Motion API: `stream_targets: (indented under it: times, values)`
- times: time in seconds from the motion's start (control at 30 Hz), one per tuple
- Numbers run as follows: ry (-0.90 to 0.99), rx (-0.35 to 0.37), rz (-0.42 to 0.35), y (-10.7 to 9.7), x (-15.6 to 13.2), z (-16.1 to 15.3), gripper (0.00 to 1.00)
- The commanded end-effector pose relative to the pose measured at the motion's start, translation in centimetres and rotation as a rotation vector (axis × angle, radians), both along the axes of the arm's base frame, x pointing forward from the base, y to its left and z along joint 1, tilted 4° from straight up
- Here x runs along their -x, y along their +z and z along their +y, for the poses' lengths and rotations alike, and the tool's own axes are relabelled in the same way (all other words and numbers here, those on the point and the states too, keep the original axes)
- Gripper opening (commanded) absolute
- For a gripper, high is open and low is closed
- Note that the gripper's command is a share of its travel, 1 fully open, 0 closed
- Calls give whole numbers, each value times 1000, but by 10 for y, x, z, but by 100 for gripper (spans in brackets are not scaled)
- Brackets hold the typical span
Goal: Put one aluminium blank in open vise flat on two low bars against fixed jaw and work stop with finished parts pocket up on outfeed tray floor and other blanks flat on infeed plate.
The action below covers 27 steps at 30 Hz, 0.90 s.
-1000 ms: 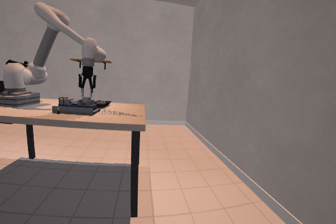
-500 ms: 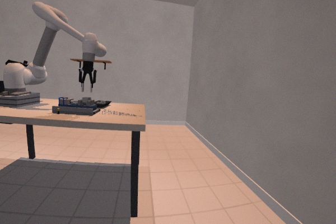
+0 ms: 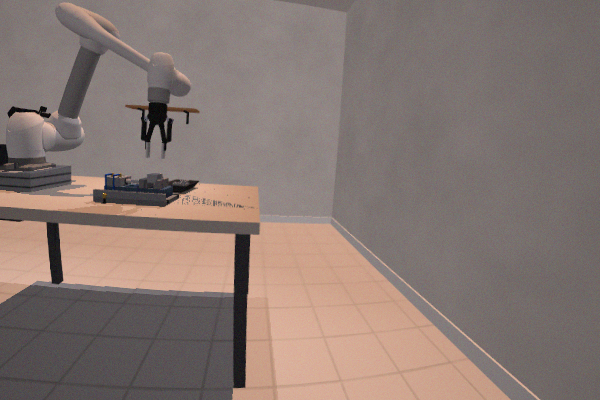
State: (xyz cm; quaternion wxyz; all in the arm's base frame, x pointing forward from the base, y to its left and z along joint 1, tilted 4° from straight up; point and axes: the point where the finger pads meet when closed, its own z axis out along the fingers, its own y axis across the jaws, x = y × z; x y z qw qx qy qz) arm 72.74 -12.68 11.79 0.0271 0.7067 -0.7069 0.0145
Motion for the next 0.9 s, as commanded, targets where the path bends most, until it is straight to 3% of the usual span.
stream_targets:
  times: [0.0,0.17,0.2,0.87]
  values:
    - [0,0,0,1,0,0,40]
    - [0,0,0,2,0,0,40]
    - [0,0,0,2,0,0,0]
    - [0,0,0,2,0,0,0]
